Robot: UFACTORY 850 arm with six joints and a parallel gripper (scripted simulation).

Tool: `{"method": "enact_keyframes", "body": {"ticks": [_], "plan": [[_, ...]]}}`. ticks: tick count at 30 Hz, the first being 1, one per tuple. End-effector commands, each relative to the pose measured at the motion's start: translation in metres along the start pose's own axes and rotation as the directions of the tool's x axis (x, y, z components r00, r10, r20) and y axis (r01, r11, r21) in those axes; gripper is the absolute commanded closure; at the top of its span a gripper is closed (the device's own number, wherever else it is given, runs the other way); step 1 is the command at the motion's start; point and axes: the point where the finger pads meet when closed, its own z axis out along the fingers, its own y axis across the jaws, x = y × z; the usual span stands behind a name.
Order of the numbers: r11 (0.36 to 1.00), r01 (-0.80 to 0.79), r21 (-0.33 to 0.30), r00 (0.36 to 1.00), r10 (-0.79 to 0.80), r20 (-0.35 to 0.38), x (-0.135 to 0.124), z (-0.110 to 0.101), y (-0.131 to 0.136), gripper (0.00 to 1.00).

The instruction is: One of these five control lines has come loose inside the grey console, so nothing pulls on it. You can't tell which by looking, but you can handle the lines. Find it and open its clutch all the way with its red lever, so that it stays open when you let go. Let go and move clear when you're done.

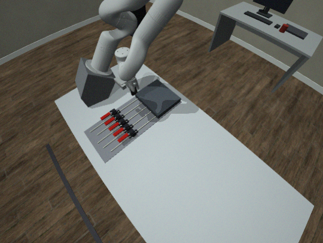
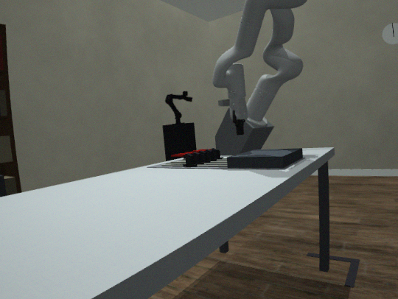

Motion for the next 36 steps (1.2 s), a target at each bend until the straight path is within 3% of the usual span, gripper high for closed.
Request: {"method": "enact_keyframes", "body": {"ticks": [1, 19, 21, 24, 27, 36], "plan": [[1.0, 0.0, 0.001, 1.0, 0.0, 0.0, 0.0, 0.0, 0.0, 1.0], [1.0, 0.0, 0.001, 1.0, 0.0, 0.0, 0.001, 0.0, -0.001, 1.0], [1.0, 0.0, 0.001, 1.0, 0.0, 0.0, 0.013, 0.007, -0.013, 1.0], [1.0, 0.0, 0.001, 1.0, 0.0, 0.0, 0.053, 0.028, -0.044, 1.0], [1.0, 0.0, 0.001, 1.0, 0.0, 0.0, 0.067, 0.036, -0.054, 1.0], [1.0, 0.0, 0.0, 1.0, 0.0, 0.0, 0.068, 0.039, -0.054, 1.0]]}}
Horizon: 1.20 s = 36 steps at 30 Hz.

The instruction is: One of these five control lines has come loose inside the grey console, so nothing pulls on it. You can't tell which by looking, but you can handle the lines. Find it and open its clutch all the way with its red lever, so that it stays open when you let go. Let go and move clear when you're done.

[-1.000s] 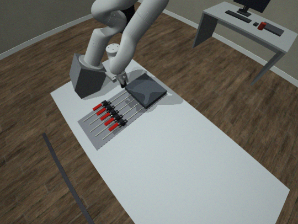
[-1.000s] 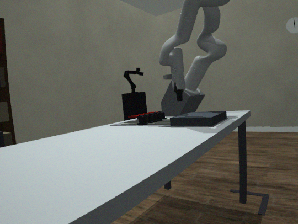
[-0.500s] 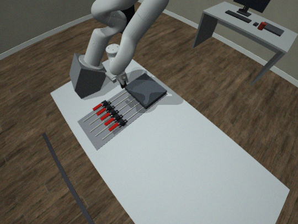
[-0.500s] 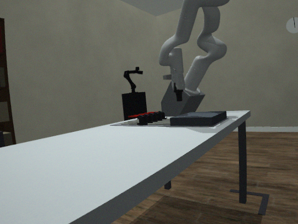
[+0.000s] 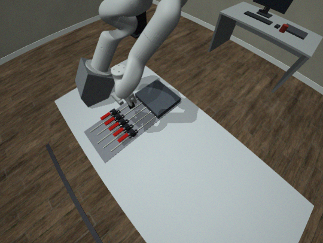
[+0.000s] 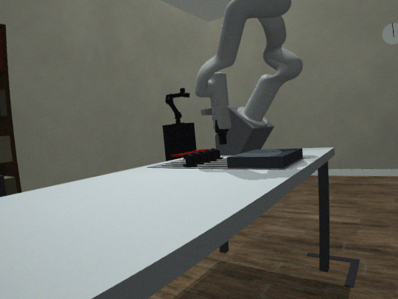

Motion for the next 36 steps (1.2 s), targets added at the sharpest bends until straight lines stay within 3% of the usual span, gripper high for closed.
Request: {"method": "enact_keyframes", "body": {"ticks": [1, 12, 24, 36], "plan": [[1.0, 0.0, 0.001, 1.0, 0.0, 0.0, 0.001, 0.003, -0.001, 1.0], [1.0, 0.0, 0.0, 1.0, 0.0, 0.0, 0.001, 0.029, -0.001, 1.0], [1.0, 0.0, 0.0, 1.0, 0.0, 0.0, 0.001, 0.077, -0.002, 1.0], [1.0, 0.0, 0.0, 1.0, 0.0, 0.0, 0.001, 0.085, -0.002, 1.0]]}}
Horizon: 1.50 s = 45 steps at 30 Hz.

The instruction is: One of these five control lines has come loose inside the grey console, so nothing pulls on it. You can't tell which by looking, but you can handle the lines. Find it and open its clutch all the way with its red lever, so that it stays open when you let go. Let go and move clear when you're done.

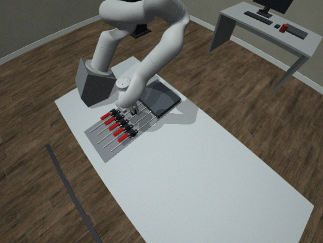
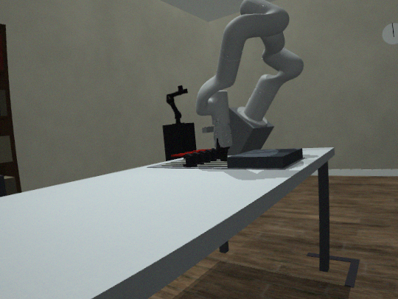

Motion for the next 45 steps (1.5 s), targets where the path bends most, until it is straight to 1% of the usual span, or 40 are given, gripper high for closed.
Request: {"method": "enact_keyframes", "body": {"ticks": [1, 15, 45], "plan": [[1.0, 0.0, 0.001, 1.0, 0.0, 0.0, 0.0, 0.0, 0.0, 1.0], [1.0, 0.0, 0.001, 1.0, 0.0, 0.0, 0.0, 0.0, -0.004, 1.0], [1.0, 0.0, 0.001, 1.0, 0.0, 0.0, 0.0, 0.0, -0.03, 1.0]]}}
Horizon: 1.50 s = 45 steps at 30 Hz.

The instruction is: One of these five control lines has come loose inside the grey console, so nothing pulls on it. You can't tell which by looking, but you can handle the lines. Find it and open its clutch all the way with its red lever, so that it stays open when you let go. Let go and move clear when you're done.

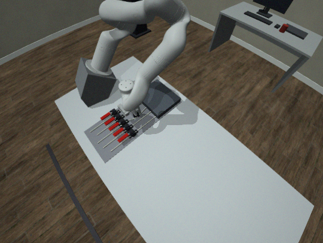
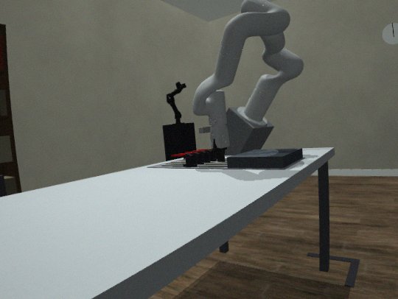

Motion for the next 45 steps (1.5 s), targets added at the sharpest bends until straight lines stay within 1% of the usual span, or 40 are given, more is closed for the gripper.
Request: {"method": "enact_keyframes", "body": {"ticks": [1, 18, 37, 45], "plan": [[1.0, 0.0, 0.002, 1.0, 0.0, 0.0, 0.0, -0.0004, -0.0033, 1.0], [1.0, 0.0, 0.002, 1.0, 0.0, 0.0, 0.0, -0.0004, -0.0091, 1.0], [1.0, 0.0, 0.002, 1.0, 0.0, 0.0, 0.0, -0.0004, -0.0088, 1.0], [1.0, 0.0, 0.002, 1.0, 0.0, 0.0, 0.0, -0.0004, -0.0046, 1.0]]}}
